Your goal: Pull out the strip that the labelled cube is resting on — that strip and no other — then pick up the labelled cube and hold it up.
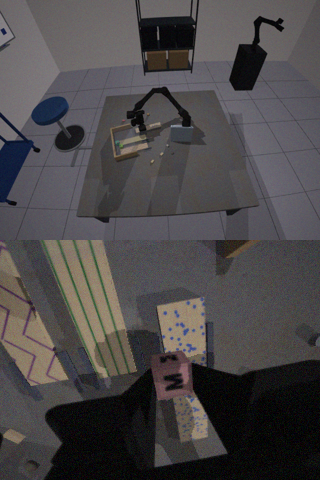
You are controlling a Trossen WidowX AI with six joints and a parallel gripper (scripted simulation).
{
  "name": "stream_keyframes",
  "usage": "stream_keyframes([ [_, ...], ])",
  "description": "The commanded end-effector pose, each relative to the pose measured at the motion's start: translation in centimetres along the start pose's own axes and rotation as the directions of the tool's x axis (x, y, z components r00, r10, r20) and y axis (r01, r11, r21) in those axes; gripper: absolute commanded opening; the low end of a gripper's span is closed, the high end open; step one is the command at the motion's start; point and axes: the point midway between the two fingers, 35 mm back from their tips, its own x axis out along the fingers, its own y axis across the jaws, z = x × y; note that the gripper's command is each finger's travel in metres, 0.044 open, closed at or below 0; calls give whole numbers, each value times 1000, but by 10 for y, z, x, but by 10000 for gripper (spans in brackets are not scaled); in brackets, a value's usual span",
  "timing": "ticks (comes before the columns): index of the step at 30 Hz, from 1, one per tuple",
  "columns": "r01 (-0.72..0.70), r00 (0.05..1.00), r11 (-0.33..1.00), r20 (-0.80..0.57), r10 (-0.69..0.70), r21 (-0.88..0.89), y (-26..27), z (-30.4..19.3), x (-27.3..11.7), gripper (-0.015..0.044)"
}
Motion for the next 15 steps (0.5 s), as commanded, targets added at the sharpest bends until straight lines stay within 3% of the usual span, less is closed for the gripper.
stream_keyframes([
  [1, -1, 1000, 1000, 2, 1, -1, 5, -9, -7, 0],
  [15, -8, 1000, 1000, 1, 8, 6, 24, -44, -8, 0],
])
